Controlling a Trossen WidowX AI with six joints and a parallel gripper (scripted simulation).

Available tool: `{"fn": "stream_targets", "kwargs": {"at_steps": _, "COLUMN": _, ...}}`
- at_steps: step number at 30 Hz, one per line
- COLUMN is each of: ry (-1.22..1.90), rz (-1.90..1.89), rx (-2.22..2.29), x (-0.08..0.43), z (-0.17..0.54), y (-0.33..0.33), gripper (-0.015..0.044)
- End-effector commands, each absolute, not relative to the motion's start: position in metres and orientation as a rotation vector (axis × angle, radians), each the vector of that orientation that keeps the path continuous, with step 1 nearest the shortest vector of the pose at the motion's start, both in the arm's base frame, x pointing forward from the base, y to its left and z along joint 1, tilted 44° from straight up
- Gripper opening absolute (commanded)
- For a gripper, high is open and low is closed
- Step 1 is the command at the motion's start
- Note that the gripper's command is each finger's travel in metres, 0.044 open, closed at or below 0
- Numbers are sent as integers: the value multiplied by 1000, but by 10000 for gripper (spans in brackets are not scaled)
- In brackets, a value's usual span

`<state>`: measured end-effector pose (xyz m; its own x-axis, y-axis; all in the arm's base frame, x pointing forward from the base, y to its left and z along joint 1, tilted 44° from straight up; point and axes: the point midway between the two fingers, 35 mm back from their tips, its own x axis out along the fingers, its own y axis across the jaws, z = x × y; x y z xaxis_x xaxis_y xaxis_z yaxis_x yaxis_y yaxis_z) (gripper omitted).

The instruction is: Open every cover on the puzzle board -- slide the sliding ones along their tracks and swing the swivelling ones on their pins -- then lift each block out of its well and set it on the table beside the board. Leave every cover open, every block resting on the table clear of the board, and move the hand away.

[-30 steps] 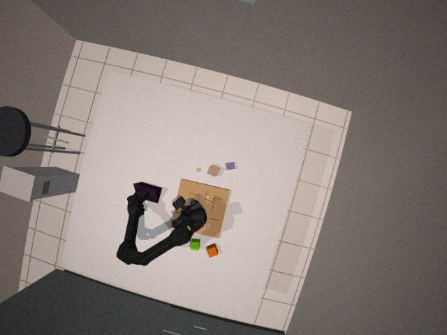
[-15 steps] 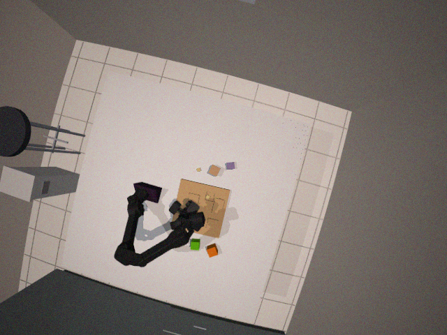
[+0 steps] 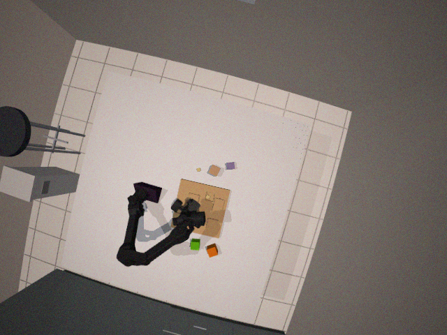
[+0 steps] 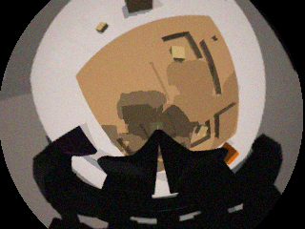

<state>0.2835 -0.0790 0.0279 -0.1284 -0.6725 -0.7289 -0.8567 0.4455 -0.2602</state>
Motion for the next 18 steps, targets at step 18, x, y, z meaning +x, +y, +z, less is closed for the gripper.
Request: {"fn": "stream_targets", "kwargs": {"at_steps": 18, "ry": 1873, "rz": 283, "rx": -1300, "x": 280, "z": 17, "y": -89, "gripper": 0}}
